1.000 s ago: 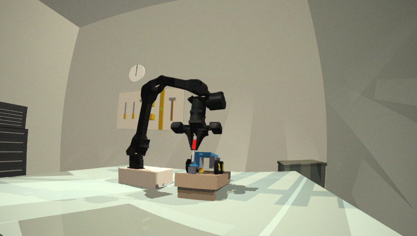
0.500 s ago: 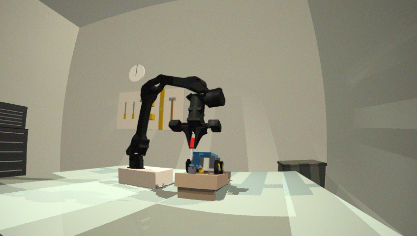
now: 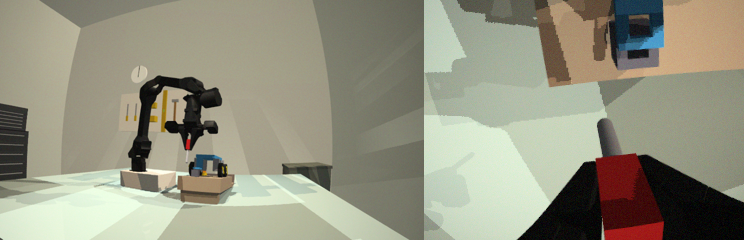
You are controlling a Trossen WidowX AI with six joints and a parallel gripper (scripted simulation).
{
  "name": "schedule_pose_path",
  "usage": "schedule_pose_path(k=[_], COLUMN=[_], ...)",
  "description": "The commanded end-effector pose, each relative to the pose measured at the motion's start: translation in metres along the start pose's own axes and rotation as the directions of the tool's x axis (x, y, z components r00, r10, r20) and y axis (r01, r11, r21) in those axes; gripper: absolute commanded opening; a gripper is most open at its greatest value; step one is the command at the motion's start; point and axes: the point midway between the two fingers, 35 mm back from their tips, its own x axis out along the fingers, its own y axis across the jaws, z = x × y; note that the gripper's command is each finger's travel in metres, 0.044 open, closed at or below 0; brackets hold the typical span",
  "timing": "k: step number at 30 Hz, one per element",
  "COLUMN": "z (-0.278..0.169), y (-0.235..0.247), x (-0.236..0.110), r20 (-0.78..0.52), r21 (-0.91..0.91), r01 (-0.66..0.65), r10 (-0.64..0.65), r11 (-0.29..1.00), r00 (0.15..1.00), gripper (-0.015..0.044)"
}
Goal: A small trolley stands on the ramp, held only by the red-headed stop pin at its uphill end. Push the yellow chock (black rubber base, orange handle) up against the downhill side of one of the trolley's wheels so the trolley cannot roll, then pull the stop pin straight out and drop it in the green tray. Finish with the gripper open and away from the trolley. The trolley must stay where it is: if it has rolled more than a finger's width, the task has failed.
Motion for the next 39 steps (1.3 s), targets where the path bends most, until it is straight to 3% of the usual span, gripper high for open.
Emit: schedule_pose_path(k=[1,20,39], z=[0.000,0.000,0.073], y=[0.014,0.061,0.057], x=[0.001,0.003,-0.008], r20=[0.000,0.000,0.007], r21=[-0.003,-0.004,-0.004], r01=[-0.002,-0.006,-0.005], r10=[0.002,0.006,0.005], r11=[1.000,1.000,1.000], r00=[1.000,1.000,1.000], gripper=[0.0000,0.0000,0.0000])
